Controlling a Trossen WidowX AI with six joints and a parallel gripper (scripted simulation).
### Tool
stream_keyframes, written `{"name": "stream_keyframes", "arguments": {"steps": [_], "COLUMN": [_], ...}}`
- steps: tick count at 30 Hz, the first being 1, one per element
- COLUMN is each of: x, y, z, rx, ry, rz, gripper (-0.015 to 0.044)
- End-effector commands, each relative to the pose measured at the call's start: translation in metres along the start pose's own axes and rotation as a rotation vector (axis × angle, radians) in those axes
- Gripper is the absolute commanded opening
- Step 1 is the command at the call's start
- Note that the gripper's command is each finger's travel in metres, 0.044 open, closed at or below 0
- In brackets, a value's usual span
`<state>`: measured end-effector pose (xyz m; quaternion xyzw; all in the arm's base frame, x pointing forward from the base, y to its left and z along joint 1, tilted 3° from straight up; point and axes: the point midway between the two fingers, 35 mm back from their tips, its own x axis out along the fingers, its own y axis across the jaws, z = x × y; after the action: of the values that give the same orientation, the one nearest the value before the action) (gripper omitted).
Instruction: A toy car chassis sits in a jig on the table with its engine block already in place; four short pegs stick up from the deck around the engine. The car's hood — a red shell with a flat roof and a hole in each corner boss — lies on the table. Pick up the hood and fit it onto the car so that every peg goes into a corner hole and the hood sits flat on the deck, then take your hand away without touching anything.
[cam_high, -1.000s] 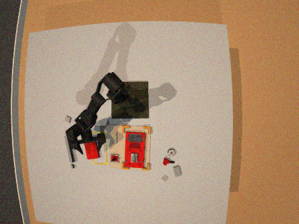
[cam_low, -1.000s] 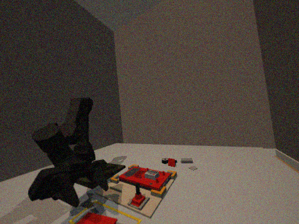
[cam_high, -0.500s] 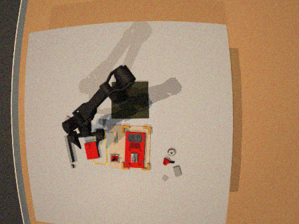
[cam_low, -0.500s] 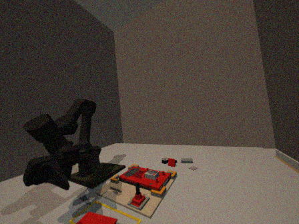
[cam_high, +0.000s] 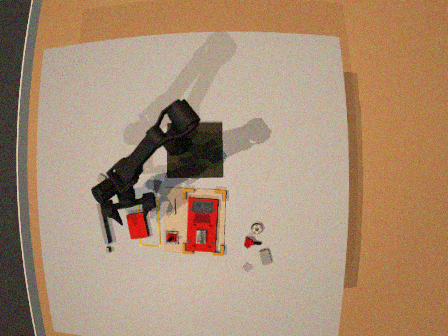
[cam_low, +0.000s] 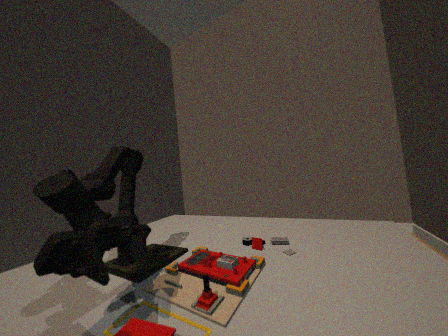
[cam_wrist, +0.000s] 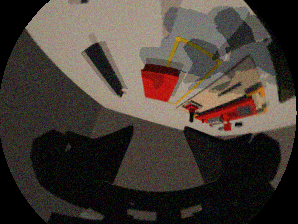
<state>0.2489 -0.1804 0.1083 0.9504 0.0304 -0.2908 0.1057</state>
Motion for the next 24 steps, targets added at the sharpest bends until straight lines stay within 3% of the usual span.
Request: {"name": "stream_keyframes", "arguments": {"steps": [1, 12, 24], "x": [0.006, 0.027, 0.044], "y": [0.006, 0.017, 0.022], "z": [-0.001, -0.003, -0.006], "rx": [-0.173, -0.843, -1.586], "ry": [-0.050, -0.205, -0.241], "rz": [-0.021, -0.201, -0.549], "gripper": [0.0440, 0.0440, 0.0440]}}
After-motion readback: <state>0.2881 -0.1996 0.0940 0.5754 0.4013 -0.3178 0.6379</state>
